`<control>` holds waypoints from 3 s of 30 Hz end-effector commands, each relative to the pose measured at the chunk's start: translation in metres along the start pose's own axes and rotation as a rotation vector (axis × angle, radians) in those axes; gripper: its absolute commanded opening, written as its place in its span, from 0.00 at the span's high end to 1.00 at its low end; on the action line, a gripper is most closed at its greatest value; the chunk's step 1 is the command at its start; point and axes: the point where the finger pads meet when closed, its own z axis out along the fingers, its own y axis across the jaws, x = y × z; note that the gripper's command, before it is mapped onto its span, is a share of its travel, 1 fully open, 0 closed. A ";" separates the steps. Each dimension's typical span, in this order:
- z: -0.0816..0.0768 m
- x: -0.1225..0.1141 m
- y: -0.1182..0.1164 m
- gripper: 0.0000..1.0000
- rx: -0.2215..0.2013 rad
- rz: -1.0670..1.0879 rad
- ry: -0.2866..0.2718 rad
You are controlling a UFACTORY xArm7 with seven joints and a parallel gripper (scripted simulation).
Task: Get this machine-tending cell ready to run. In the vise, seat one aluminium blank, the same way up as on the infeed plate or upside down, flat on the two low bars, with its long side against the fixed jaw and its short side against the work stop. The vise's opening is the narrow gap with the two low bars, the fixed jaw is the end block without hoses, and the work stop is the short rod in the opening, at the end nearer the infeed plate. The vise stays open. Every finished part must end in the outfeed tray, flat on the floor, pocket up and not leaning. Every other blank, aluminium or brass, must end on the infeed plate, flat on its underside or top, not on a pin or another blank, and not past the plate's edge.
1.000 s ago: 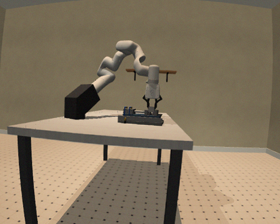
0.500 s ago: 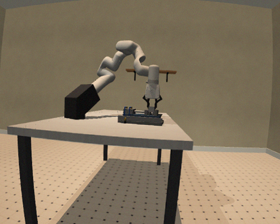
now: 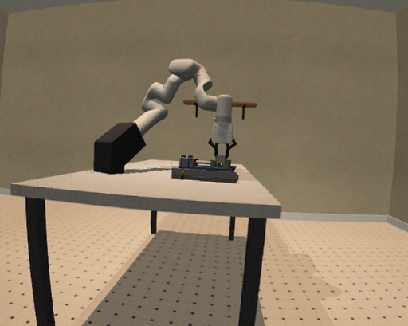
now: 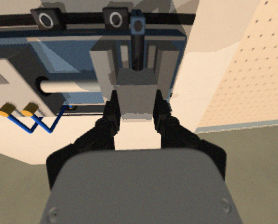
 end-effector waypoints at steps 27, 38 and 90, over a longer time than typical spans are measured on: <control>-0.002 0.001 0.002 1.00 -0.004 0.000 -0.003; -0.002 0.001 0.002 1.00 -0.004 0.000 -0.003; 0.001 0.001 0.002 0.31 -0.004 0.000 -0.003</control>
